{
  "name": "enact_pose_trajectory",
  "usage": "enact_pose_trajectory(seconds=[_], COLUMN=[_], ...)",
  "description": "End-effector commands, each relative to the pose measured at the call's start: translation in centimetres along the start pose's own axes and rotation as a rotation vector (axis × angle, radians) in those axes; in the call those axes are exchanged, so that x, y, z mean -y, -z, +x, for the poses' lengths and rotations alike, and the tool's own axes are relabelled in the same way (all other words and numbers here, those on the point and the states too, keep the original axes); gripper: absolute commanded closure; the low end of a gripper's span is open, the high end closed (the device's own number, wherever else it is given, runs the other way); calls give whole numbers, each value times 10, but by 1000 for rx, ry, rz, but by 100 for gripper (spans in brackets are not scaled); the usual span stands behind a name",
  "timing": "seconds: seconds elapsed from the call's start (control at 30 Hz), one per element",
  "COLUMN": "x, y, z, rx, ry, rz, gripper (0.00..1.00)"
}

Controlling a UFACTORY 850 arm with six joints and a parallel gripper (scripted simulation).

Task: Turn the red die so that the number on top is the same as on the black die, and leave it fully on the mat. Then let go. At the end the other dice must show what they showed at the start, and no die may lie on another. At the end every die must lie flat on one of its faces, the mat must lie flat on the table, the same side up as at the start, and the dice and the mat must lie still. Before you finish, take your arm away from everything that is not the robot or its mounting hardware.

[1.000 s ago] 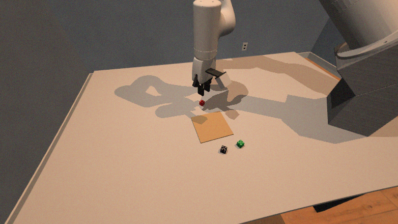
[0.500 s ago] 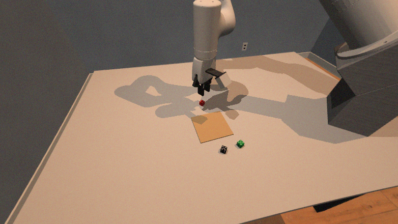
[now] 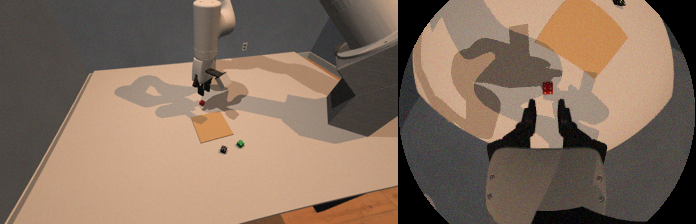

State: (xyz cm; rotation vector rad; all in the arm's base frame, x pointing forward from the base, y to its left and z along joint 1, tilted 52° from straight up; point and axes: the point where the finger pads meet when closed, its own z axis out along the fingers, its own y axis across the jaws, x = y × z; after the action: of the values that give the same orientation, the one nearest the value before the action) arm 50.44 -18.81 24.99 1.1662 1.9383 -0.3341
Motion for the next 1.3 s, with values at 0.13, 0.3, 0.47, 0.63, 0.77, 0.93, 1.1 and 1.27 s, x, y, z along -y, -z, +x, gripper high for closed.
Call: enact_pose_trajectory(seconds=[0.13, 0.3, 0.47, 0.63, 0.77, 0.93, 1.1, 1.27], x=[0, 0, -1, -1, -1, -1, -1, -1], y=[-4, -8, -14, -22, -25, -33, -40, -44], z=[0, 0, -1, -1, -1, -1, -1, -1], rx=[0, 0, 0, 0, 0, 0, 0, 0], ry=[0, 0, 0, 0, 0, 0, 0, 0], rz=[0, 0, 0, 0, 0, 0, 0, 0], gripper=[64, 64, 64, 64, 64, 64, 64, 64])
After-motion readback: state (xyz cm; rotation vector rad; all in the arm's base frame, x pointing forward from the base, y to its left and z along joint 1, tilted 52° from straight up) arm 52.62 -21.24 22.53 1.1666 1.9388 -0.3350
